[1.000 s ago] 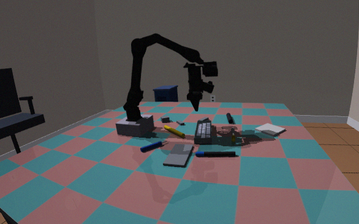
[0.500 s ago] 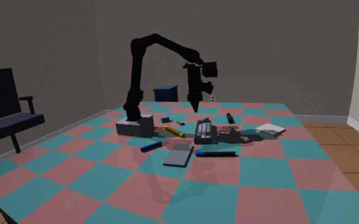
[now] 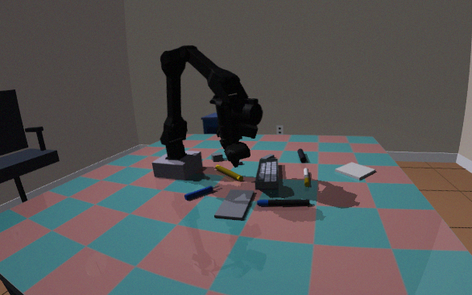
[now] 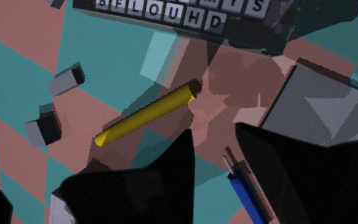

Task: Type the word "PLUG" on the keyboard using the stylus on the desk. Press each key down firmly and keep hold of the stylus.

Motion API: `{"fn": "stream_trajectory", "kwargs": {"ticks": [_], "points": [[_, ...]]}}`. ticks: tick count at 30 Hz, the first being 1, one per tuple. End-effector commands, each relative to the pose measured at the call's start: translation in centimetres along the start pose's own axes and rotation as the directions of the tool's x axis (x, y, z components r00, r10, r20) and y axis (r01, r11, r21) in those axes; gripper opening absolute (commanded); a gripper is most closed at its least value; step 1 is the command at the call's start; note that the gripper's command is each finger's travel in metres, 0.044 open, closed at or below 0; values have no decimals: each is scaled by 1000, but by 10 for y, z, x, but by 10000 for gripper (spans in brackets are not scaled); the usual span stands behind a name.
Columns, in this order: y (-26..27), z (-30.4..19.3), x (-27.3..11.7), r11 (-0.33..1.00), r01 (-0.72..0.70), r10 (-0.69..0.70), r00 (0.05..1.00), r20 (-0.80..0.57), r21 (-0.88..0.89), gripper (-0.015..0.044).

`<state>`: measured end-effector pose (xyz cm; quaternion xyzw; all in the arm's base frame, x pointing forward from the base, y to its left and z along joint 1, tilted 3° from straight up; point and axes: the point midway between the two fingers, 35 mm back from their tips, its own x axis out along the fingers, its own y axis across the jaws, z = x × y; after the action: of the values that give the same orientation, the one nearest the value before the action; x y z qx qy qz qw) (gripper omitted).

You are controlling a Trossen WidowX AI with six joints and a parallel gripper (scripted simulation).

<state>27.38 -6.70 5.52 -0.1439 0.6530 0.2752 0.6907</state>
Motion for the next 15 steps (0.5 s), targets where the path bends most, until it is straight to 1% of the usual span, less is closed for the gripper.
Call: {"fn": "stream_trajectory", "kwargs": {"ticks": [1, 5, 9, 15], "points": [[-17, -62, -5, 977, -4, 39, 987, 157, -212, 150], [-21, -92, -7, 949, 50, 29, 969, 244, -311, 150], [-22, -118, -8, 909, 139, -3, 945, 328, -392, 150], [-23, -123, -9, 900, 159, -11, 939, 343, -405, 150]]}}
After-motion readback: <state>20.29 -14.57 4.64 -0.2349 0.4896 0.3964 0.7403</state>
